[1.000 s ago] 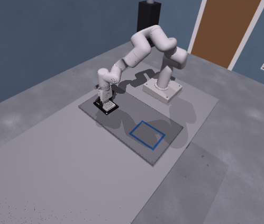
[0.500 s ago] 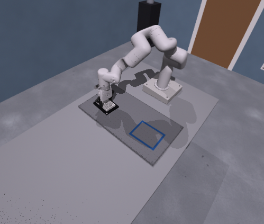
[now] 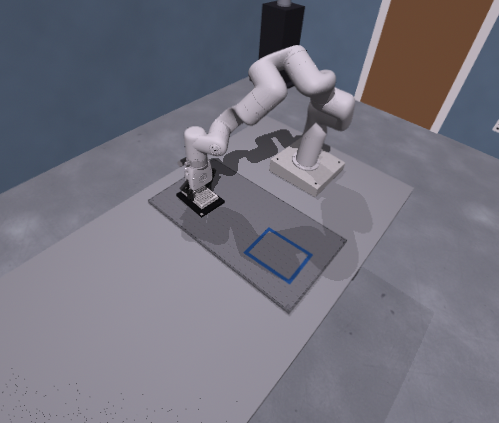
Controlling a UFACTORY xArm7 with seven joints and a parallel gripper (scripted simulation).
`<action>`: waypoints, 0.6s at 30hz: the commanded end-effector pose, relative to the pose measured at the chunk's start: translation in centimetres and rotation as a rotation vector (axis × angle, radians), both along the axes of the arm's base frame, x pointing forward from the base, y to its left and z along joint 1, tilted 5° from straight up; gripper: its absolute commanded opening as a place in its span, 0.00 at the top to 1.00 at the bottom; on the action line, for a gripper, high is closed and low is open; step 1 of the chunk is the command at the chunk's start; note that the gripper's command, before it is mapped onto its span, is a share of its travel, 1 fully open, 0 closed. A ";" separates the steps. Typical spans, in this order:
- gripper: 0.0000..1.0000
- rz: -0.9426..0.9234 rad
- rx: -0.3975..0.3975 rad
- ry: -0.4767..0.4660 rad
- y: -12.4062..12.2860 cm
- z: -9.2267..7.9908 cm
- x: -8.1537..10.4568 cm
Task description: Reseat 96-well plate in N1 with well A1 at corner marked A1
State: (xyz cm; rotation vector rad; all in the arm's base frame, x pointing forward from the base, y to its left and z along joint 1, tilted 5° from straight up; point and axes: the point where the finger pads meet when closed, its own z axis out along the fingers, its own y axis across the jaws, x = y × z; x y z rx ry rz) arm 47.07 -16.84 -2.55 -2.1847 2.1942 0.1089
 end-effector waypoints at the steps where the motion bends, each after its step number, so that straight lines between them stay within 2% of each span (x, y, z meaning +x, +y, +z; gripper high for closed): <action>1: 1.00 -0.001 -0.002 -0.004 -0.1 0.3 0.1; 18: 1.00 -0.001 -0.002 -0.004 -0.2 1.2 0.2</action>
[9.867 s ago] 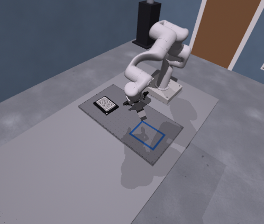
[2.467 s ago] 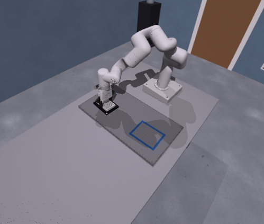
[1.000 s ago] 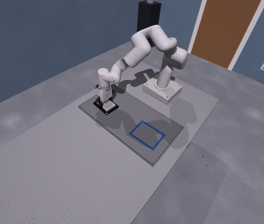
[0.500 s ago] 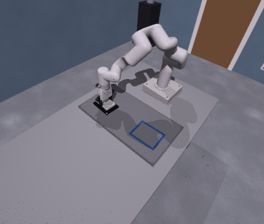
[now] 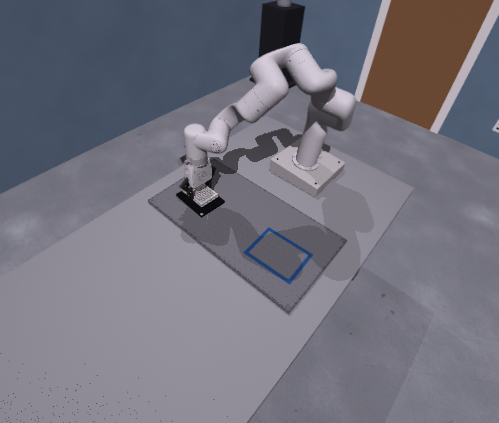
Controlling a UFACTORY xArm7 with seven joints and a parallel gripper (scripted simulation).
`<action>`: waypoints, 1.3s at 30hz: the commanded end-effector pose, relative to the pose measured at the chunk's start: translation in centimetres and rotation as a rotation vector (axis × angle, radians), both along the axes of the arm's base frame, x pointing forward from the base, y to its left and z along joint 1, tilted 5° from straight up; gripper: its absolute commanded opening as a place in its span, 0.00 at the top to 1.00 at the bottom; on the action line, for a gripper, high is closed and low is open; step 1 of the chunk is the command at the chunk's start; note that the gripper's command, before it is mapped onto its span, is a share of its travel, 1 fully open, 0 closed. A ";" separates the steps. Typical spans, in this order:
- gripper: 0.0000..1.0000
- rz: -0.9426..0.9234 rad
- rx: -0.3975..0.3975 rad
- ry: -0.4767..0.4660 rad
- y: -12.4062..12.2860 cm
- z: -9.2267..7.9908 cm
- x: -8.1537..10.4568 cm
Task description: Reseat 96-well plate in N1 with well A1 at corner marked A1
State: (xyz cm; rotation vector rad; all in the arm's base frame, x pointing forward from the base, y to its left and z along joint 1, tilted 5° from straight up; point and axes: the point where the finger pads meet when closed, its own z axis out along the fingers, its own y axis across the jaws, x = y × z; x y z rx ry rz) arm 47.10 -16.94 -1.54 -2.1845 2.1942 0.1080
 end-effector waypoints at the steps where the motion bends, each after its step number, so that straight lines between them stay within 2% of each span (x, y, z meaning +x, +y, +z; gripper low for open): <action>1: 1.00 -0.001 -0.001 -0.004 -0.1 0.2 0.1; 5: 1.00 -0.001 -0.001 -0.004 -0.1 0.2 0.1; 39: 1.00 -0.001 -0.001 -0.004 -0.5 5.2 0.2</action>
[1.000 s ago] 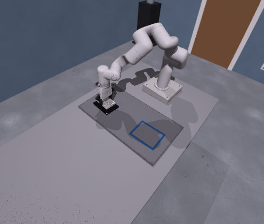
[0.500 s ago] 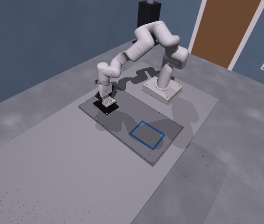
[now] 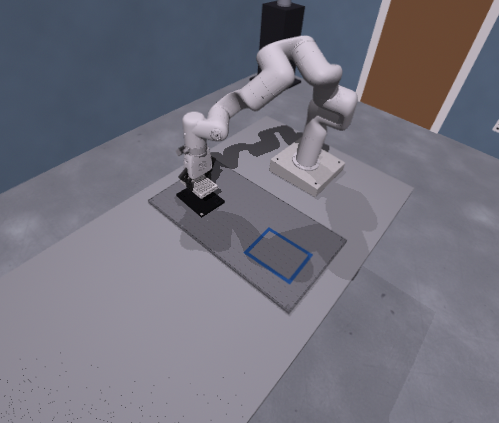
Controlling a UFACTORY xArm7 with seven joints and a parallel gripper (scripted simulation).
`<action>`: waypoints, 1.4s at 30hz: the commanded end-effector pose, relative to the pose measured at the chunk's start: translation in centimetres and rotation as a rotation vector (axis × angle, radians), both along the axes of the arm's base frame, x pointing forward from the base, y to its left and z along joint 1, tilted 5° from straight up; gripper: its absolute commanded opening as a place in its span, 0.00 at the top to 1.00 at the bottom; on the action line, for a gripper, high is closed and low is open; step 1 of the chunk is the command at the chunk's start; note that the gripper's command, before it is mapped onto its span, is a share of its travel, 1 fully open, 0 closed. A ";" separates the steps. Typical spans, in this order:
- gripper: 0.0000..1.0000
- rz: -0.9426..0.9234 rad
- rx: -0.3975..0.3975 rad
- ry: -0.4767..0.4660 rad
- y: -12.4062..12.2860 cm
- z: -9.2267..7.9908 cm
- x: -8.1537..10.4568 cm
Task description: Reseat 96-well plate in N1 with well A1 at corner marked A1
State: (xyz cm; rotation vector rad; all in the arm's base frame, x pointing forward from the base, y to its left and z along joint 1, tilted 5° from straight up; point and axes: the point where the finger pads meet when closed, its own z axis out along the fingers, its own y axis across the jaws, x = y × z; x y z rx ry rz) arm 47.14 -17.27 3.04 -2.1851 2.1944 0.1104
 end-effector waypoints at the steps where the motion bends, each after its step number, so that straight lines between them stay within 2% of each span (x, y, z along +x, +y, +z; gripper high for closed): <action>1: 1.00 -0.001 -0.002 -0.005 -0.2 0.7 0.2; 6: 1.00 -0.001 -0.002 -0.005 -0.2 1.6 0.2; 19: 1.00 -0.001 -0.002 -0.005 -0.2 1.6 0.2; 23: 1.00 0.111 0.000 -0.014 1.1 1.6 0.1; 42: 1.00 0.111 0.001 -0.014 6.8 1.9 -0.3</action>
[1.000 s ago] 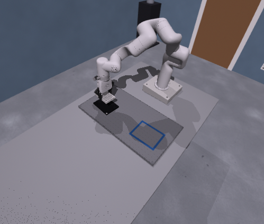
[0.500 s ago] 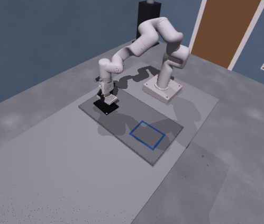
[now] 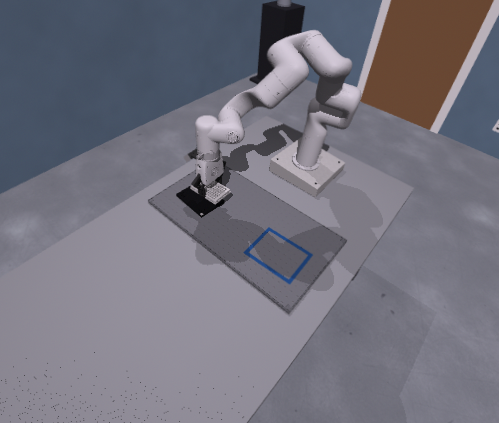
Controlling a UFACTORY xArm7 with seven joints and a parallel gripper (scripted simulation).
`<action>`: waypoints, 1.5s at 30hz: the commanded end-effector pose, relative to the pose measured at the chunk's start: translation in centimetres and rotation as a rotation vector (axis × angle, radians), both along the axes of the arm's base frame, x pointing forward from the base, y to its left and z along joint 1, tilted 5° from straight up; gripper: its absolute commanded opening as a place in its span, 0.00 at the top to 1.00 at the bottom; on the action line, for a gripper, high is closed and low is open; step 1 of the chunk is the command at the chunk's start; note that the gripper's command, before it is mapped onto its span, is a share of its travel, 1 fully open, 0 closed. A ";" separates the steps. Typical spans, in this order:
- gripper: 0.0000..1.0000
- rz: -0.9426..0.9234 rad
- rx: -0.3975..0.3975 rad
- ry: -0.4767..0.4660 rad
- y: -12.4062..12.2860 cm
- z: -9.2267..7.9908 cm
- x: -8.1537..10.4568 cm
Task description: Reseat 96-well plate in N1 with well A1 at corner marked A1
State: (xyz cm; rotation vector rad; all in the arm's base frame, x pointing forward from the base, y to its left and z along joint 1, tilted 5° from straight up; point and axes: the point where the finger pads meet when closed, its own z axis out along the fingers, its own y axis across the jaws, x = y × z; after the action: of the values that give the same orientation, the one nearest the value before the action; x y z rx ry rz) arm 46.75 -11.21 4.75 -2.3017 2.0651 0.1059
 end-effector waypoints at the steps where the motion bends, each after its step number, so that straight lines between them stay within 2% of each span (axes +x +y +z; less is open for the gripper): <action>1: 1.00 -0.001 -0.001 -0.004 1.0 0.2 0.1; 4: 1.00 -0.001 -0.001 -0.004 1.4 0.2 0.0; 45: 1.00 -0.001 0.000 -0.004 13.7 0.9 -0.8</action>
State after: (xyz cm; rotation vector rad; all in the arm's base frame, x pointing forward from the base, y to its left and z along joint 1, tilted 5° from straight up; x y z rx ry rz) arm 45.80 1.70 5.42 -2.3010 2.0662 0.1051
